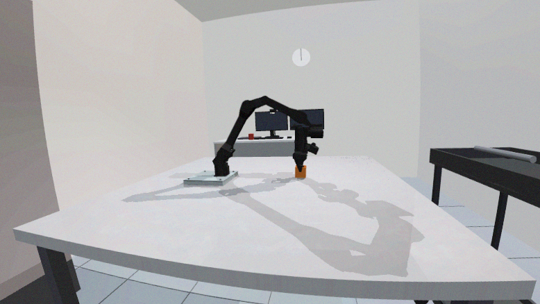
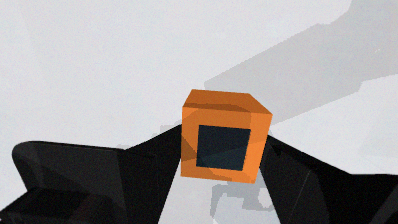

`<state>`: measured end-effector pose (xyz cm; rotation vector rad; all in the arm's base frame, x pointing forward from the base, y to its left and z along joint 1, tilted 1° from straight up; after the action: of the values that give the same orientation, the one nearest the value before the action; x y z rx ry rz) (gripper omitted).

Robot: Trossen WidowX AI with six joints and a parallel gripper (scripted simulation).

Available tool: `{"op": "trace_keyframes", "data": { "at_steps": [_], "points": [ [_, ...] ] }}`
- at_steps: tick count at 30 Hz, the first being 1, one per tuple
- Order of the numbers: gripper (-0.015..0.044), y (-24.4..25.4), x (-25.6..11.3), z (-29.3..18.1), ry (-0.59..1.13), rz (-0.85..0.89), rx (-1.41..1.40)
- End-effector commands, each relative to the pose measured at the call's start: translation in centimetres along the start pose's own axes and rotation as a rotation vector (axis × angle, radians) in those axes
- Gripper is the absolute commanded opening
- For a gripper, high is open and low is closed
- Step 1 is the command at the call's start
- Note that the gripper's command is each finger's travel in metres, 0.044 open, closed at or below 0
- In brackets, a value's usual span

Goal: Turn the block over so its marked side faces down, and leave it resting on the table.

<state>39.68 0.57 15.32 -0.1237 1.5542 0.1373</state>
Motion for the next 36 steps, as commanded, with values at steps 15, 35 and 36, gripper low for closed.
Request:
{"op": "trace_keyframes", "data": {
  "at_steps": [15, 35, 36],
  "points": [
    [0.0000, 0.2, -1.6, -0.6, -0.140, -0.033, 0.001],
    [0.0000, 0.9, -0.5, -3.2, -0.412, -0.102, 0.002],
    [0.0000, 0.9, -0.4, -3.3, -0.425, -0.105, 0.002]
  ]
}}
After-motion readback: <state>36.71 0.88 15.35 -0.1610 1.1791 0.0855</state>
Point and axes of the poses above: the point midway between the two fingers, 35 mm back from their tips, its own x axis out along the fingers, its own y axis across the jaws, z = x × y, the point moved 9 cm from there along -x, back along the fingers, and after that the axes turned 14 degrees about -x, right-handed, at the moved point
